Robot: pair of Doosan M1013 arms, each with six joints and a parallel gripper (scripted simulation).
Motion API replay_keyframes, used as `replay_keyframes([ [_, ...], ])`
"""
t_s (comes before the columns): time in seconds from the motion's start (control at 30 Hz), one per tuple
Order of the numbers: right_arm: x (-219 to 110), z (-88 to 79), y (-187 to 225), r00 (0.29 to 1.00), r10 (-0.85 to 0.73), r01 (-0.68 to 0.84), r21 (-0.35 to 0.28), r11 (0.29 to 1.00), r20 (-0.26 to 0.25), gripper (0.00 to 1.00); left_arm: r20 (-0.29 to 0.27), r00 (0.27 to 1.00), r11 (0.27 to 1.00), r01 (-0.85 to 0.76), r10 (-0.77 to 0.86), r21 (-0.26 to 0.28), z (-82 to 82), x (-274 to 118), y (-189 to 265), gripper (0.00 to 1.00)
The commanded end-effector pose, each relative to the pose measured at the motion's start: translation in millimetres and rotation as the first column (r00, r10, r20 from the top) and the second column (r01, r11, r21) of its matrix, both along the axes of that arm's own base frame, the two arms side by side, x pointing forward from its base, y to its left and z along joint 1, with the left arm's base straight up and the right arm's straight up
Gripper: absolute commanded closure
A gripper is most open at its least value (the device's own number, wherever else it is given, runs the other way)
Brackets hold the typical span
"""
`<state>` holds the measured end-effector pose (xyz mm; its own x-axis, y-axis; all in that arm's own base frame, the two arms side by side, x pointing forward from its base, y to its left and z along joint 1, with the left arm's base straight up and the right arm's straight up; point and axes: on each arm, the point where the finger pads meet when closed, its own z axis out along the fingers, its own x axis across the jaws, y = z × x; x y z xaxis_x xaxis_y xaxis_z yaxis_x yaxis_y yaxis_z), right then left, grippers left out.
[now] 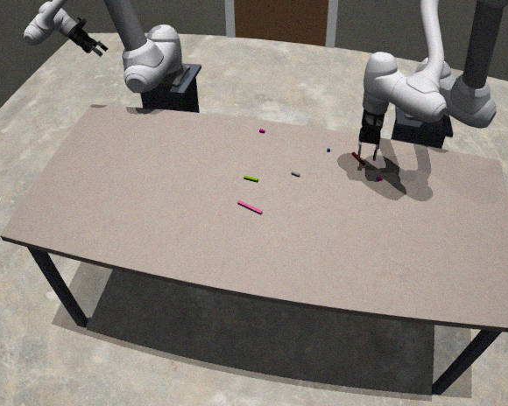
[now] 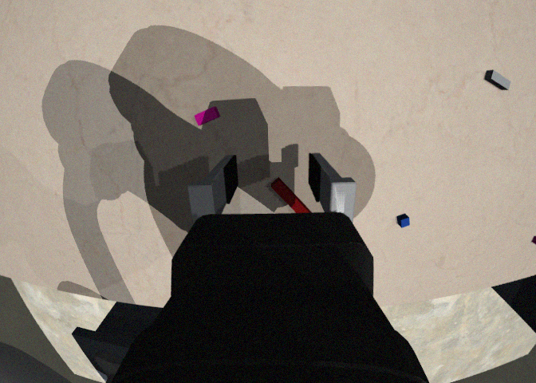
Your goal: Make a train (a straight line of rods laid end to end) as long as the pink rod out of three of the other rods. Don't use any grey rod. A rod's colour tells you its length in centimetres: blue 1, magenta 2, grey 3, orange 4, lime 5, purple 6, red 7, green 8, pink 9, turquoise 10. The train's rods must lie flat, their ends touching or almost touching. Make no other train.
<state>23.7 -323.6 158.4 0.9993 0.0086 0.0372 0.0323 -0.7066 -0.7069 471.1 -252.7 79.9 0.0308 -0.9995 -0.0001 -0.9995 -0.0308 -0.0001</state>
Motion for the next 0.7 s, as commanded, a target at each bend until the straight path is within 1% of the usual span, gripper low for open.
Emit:
replay_keyframes([
  [0.0,0.1,0.4,-0.3,1.0,0.0,0.0,-0.001,1.0,0.0,0.0,0.001,1.0,1.0,0.0,0.0,0.0,0.6,0.4,-0.2,0.0],
  [0.03,0.1,0.4,-0.3,1.0,0.0,0.0,-0.001,1.0,0.0,0.0,0.001,1.0,1.0,0.0,0.0,0.0,0.7,1.3,-2.3,0.0],
  [0.07,0.1,0.4,-0.3,1.0,0.0,0.0,-0.001,1.0,0.0,0.0,0.001,1.0,1.0,0.0,0.0,0.0,1.4,6.3,-14.2,0.0],
  [0.1,0.1,0.4,-0.3,1.0,0.0,0.0,-0.001,1.0,0.0,0.0,0.001,1.0,1.0,0.0,0.0,0.0,2.4,15.6,-39.1,0.0],
  [0.17,0.1,0.4,-0.3,1.0,0.0,0.0,-0.001,1.0,0.0,0.0,0.001,1.0,1.0,0.0,0.0,-0.001,2.7,18.6,-48.2,0.0],
  [0.27,0.1,0.4,-0.3,1.0,0.0,0.0,-0.001,1.0,0.0,0.0,0.001,1.0,1.0,0.0,0.0,-0.001,3.1,26.4,-74.5,0.0],
  [0.33,0.1,0.4,-0.3,1.0,0.0,0.0,-0.001,1.0,0.0,0.0,0.001,1.0,1.0,0.0,0.0,-0.001,3.1,26.4,-74.5,0.0],
  [0.37,0.1,0.4,-0.3,1.0,0.0,0.0,-0.001,1.0,0.0,0.0,0.001,1.0,1.0,0.0,0.0,-0.001,3.2,32.6,-99.5,0.0],
  [0.67,0.1,0.4,-0.3,1.0,0.0,0.0,-0.001,1.0,0.0,0.0,0.001,1.0,1.0,0.0,0.0,-0.001,1.1,43.9,-173.7,0.0],
])
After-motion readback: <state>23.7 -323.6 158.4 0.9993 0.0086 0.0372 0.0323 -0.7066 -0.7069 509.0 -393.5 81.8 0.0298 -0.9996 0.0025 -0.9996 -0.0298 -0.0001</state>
